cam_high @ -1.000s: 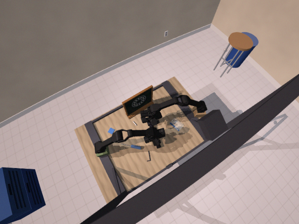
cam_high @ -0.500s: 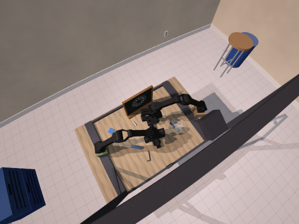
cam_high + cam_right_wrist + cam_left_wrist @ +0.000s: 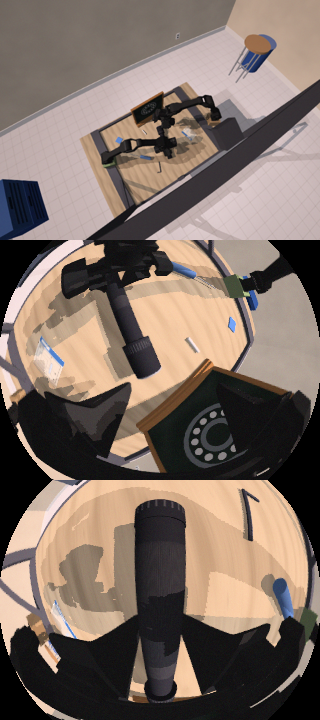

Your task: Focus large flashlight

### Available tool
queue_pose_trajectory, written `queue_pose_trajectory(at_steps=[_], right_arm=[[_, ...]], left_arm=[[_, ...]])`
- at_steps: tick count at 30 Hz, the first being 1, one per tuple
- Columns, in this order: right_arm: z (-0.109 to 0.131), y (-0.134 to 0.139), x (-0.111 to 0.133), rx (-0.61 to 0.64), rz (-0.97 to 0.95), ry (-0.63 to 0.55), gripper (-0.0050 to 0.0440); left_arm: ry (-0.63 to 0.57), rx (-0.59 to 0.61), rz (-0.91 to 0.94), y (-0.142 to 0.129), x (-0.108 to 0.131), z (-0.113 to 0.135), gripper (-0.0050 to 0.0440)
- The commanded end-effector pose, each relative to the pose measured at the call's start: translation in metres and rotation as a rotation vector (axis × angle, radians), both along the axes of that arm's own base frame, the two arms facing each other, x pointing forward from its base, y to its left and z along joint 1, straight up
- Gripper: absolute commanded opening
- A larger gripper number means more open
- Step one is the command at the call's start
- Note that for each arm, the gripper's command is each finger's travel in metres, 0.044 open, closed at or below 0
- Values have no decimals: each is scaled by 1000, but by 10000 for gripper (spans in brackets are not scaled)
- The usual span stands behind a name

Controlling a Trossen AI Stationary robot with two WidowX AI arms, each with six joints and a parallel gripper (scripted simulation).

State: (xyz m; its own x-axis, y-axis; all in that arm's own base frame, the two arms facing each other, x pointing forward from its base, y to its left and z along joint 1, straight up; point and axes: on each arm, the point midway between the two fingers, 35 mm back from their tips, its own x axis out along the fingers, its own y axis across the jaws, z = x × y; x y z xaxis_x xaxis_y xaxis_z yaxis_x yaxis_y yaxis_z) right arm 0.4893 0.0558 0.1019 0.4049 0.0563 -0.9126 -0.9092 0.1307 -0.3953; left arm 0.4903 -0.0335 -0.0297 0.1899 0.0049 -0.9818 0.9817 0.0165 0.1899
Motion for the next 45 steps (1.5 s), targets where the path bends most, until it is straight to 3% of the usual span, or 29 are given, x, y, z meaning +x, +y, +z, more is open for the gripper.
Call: queue_pose_trajectory(at_steps=[1,3,18,20,33,37,45], right_arm=[[43,-7,-4,65,-115,-131,440],[43,-7,-4,65,-115,-131,440],[136,-28,-47,405,-495,-491,440],[136,-28,-47,405,-495,-491,440],[198,-45,-110,826,-730,-773,440],[205,-48,-122,901,-755,-812,440],[228,-56,-170,1224,-817,-946,440]], left_arm=[[-46,-2,-1,0,8,20,130],[-46,-2,-1,0,8,20,130],[-46,-2,-1,0,8,20,130],[-46,-2,-1,0,8,20,130],[-46,-2,-1,0,8,20,130],[-46,-2,-1,0,8,20,130],[-46,-2,-1,0,8,20,130]])
